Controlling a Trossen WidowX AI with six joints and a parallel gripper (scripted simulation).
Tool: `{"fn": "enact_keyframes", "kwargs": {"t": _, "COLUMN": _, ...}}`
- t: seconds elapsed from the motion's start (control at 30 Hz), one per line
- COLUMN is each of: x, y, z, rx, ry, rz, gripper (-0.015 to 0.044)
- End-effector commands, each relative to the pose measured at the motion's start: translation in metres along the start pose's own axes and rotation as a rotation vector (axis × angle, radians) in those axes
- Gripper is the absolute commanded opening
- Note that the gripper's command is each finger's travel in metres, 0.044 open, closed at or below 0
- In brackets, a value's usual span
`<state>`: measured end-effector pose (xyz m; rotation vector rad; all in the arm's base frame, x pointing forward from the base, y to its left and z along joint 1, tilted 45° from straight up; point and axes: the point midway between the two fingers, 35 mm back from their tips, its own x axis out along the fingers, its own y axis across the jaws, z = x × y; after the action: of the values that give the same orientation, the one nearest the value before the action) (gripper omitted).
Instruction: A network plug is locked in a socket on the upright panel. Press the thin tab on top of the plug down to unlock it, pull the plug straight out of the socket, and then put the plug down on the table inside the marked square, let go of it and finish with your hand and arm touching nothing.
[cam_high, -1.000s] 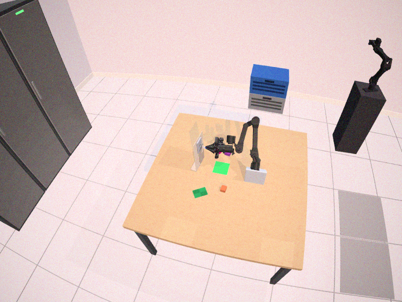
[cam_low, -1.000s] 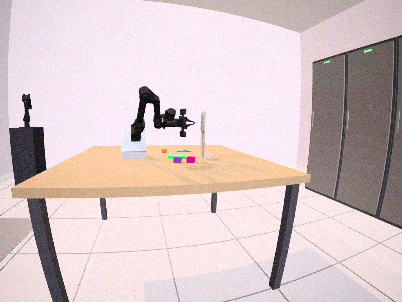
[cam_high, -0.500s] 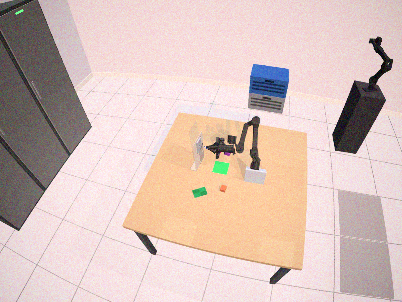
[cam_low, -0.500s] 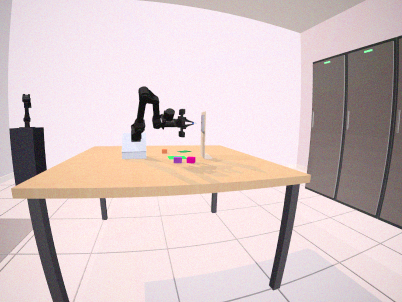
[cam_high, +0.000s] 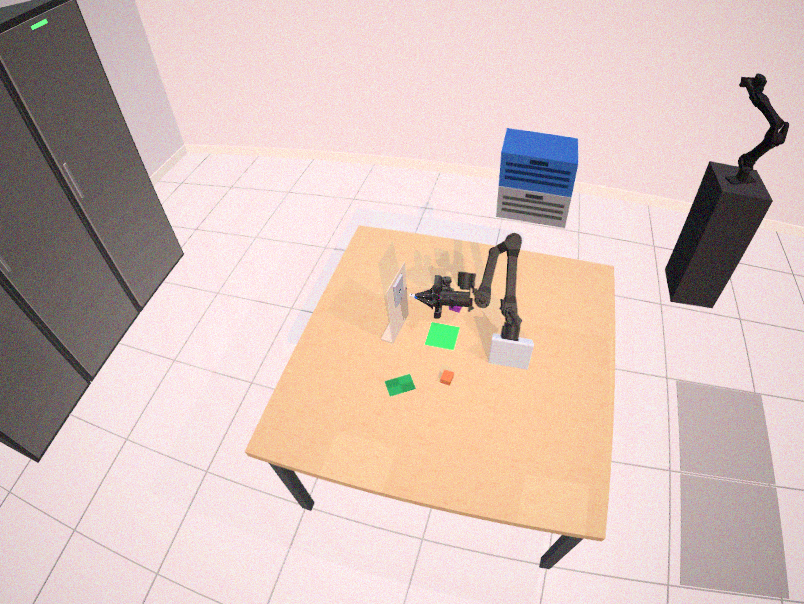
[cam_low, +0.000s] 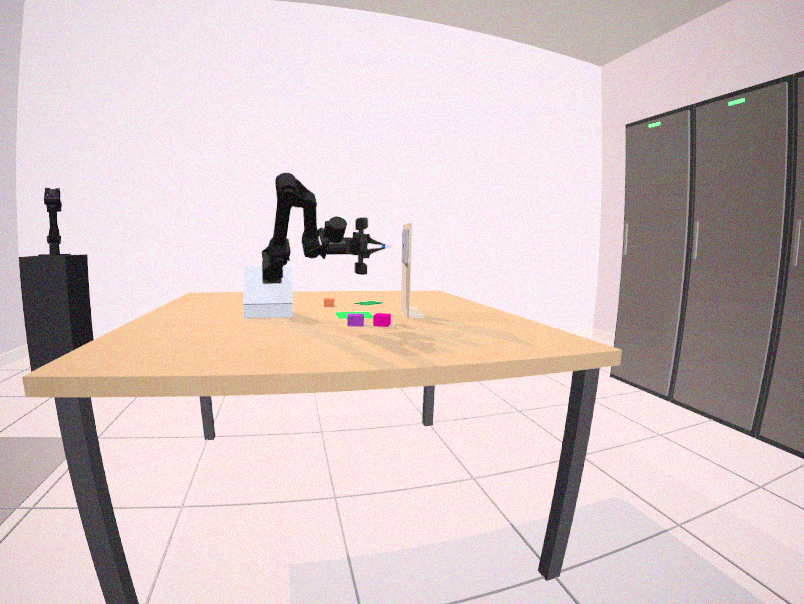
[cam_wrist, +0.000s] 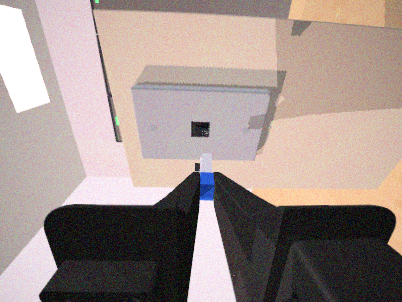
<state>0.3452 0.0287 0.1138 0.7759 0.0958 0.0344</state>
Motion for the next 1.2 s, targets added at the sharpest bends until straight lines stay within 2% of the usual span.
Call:
{"fn": "enact_keyframes", "kwargs": {"t": 0.0, "x": -0.005, "y": -0.001, "z": -0.001, "rx": 0.003, "ry": 0.0, "rz": -0.004, "gripper": 0.0}}
{"fn": "enact_keyframes", "kwargs": {"t": 0.5, "x": -0.013, "y": -0.001, "z": -0.004, "rx": 0.003, "ry": 0.0, "rz": -0.005, "gripper": 0.0}}
{"fn": "enact_keyframes", "kwargs": {"t": 1.17, "x": -0.017, "y": 0.036, "z": -0.005, "rx": 0.004, "ry": 0.001, "rz": -0.003, "gripper": 0.0}}
